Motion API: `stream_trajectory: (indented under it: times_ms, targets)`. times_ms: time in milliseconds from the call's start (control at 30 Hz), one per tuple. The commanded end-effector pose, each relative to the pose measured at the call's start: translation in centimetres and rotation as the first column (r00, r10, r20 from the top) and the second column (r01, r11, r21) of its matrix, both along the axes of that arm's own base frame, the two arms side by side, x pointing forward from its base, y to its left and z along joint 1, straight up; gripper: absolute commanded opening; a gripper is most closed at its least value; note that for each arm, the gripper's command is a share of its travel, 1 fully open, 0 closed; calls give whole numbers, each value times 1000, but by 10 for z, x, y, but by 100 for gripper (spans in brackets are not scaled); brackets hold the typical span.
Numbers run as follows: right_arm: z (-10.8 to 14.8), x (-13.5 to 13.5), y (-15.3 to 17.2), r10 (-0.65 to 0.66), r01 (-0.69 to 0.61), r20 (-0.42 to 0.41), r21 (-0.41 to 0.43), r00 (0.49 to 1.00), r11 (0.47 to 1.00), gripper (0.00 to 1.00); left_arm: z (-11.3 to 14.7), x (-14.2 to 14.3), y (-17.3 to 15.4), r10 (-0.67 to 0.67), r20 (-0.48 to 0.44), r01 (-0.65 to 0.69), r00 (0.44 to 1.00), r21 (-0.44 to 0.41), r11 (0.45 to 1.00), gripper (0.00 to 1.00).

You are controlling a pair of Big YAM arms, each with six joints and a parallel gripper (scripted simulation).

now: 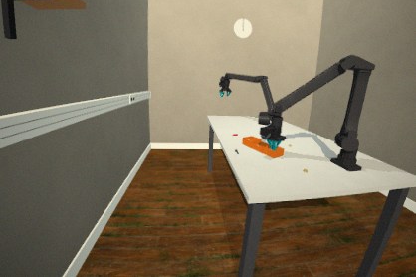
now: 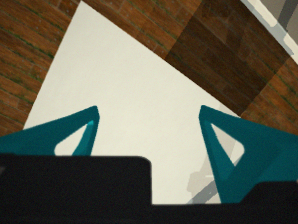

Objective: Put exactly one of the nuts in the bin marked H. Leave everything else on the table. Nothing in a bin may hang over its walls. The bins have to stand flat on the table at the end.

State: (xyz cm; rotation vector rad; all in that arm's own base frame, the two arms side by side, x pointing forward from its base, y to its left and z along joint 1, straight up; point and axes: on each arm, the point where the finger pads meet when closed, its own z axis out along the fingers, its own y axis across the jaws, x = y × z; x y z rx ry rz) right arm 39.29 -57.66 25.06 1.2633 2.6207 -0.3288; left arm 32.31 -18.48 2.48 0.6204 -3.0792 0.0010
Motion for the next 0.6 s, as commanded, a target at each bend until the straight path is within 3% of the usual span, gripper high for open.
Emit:
stream_trajectory:
  times_ms: [0, 567]
  targets:
    - [9, 0, 0, 0, 0, 9, -12, 1000, 1000, 100, 10, 6, -10, -2, 26, 3, 1000, -13, 1000, 9]
    - [9, 0, 0, 0, 0, 9, -12, 1000, 1000, 100, 10, 10, -8, -2, 26, 3, 1000, -14, 1000, 9]
